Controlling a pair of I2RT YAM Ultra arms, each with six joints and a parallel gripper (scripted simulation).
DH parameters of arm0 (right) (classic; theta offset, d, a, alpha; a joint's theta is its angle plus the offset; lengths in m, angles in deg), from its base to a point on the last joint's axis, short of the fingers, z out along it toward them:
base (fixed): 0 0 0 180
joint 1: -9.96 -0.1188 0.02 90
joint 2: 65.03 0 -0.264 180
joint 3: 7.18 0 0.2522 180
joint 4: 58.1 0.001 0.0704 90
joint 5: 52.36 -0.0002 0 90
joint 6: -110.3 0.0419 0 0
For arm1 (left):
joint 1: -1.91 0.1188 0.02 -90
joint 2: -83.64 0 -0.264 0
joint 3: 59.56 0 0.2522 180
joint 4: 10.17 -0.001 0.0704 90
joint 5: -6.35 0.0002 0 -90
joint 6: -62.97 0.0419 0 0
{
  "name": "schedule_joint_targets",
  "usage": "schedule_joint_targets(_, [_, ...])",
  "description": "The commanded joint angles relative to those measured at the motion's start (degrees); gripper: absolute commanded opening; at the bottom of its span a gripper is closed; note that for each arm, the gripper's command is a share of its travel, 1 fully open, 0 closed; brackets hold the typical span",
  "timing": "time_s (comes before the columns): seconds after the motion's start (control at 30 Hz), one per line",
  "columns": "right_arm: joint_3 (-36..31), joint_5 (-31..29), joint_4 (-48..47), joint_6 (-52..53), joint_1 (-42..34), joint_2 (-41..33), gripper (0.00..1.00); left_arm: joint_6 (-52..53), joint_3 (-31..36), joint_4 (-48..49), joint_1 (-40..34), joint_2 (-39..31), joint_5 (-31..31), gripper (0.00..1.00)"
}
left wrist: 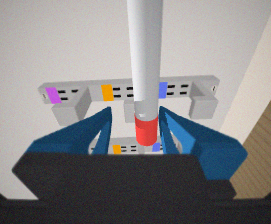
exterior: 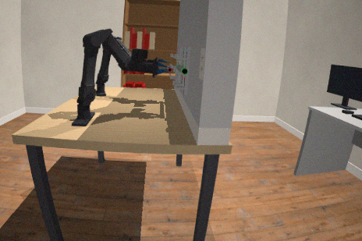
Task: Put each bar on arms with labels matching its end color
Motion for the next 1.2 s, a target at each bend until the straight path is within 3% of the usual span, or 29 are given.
schedule_joint_targets(0.0, [1.61, 0.26, -0.87, 0.87, 0.53, -1.74, 0.0, -0.68, 0.02, 2.19, 0.17, -0.49, 0.09, 0.52])
schedule_joint_targets(0.8, [2.26, 0.29, 0.48, 0.81, 0.53, -2.47, 0.0, -0.67, 0.02, 2.23, 0.17, -0.45, 0.1, 1.0])
schedule_joint_targets(1.17, [2.96, 0.28, 1.71, 0.76, 0.51, -2.98, 0.0, -0.67, 0.02, 2.23, 0.17, -0.45, 0.1, 1.0])
